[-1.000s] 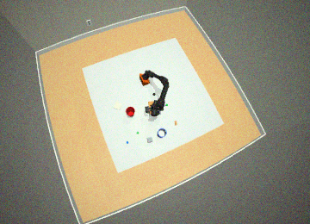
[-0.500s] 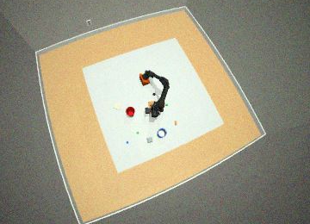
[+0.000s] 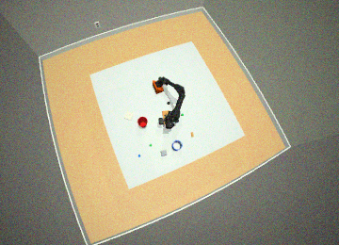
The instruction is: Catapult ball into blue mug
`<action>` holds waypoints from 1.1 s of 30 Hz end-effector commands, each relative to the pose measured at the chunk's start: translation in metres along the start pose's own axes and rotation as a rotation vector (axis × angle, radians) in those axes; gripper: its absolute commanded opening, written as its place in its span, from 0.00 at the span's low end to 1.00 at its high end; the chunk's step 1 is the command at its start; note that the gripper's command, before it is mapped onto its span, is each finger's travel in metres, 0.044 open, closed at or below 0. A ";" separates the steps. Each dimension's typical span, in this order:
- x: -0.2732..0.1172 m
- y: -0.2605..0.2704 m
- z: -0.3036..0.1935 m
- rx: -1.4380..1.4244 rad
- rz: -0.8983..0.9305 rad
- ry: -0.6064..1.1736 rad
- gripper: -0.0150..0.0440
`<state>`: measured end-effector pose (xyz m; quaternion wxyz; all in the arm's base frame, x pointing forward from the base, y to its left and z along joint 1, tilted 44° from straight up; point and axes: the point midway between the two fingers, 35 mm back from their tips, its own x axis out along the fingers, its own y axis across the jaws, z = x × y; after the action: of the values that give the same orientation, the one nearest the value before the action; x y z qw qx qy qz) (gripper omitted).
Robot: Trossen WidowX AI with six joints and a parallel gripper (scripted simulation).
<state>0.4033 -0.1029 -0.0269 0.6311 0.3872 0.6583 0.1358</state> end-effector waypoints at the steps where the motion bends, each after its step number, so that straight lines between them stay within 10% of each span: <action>1: -0.007 0.000 0.005 -0.003 0.000 0.000 0.39; 15: -0.061 0.004 0.025 -0.027 -0.037 -0.042 1.00; 21: -0.134 0.006 0.025 -0.068 -0.127 -0.139 1.00; 33: -0.092 0.001 -0.047 -0.010 -0.031 -0.027 1.00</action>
<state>0.3652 -0.1547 0.0403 0.6392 0.3722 0.6622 0.1199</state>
